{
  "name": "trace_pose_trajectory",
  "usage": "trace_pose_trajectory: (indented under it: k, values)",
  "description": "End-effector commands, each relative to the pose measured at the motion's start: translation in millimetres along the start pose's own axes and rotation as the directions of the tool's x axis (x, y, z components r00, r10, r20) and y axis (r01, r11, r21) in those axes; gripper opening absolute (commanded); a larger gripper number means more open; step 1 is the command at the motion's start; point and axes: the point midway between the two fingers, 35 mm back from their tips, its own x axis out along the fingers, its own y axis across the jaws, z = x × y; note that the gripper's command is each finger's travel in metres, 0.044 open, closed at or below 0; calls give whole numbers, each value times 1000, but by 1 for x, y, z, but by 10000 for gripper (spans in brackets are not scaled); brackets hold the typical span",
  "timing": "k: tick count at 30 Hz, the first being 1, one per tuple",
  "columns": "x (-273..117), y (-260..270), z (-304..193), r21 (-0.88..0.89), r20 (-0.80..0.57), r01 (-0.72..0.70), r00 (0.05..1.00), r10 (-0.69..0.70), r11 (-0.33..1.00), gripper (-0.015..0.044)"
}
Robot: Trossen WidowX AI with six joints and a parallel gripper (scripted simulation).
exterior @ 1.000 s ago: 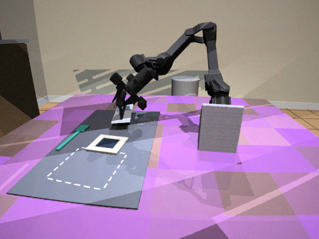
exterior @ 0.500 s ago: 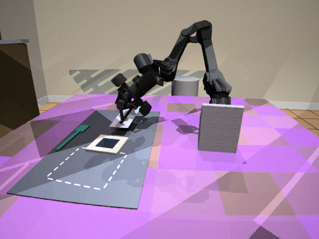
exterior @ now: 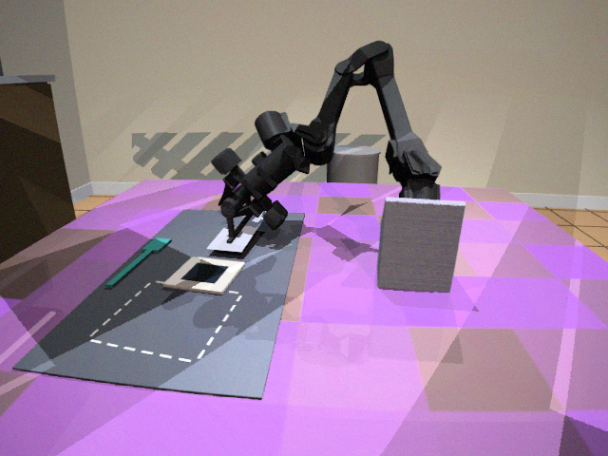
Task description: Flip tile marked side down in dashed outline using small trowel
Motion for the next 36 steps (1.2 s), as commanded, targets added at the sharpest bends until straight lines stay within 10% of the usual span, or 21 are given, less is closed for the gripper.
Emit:
trace_pose_trajectory:
  k: [1, 36]
  values:
    - [3, -2, -2, -6, -5, -10, 1000, 10, 1000, 0]
    - [11, -10, -41, -5, -6, -9, 1000, 9, 1000, 0]
